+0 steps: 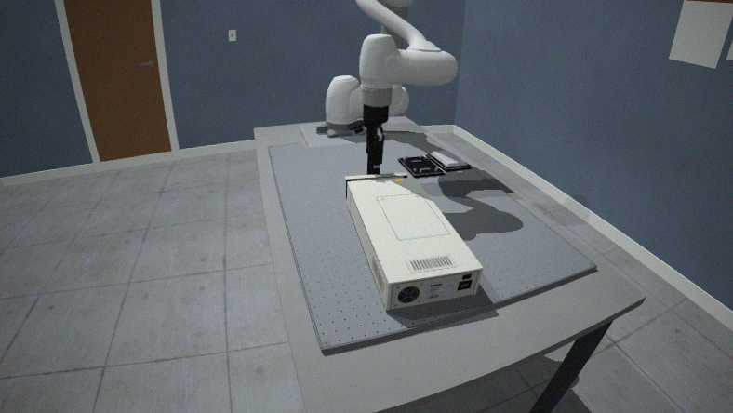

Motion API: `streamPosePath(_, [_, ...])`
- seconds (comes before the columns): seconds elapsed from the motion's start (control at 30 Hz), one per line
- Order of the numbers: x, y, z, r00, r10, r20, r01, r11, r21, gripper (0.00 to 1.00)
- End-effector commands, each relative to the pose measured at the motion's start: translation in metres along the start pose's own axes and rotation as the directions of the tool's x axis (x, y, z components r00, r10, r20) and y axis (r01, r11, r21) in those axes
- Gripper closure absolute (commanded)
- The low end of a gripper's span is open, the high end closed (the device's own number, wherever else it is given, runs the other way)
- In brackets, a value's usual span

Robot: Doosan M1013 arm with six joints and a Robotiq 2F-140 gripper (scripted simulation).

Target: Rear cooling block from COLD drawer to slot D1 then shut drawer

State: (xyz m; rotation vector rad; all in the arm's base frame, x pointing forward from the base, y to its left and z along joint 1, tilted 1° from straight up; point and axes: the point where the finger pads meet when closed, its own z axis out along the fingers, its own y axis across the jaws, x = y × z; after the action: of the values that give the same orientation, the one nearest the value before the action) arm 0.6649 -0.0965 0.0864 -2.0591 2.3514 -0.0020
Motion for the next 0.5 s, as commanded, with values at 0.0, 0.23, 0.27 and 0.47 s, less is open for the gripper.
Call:
streamPosePath(0.0, [0.000, 0.002, -0.001, 1.000, 0.000, 0.000, 0.000, 1.000, 0.001, 0.66])
streamPosePath(0.23, [0.000, 0.010, -0.001, 1.000, 0.000, 0.000, 0.000, 1.000, 0.001, 0.66])
streamPosePath(0.27, [0.000, 0.011, -0.001, 1.000, 0.000, 0.000, 0.000, 1.000, 0.001, 0.66])
streamPosePath(0.47, [0.000, 0.019, -0.001, 1.000, 0.000, 0.000, 0.000, 1.000, 0.001, 0.66])
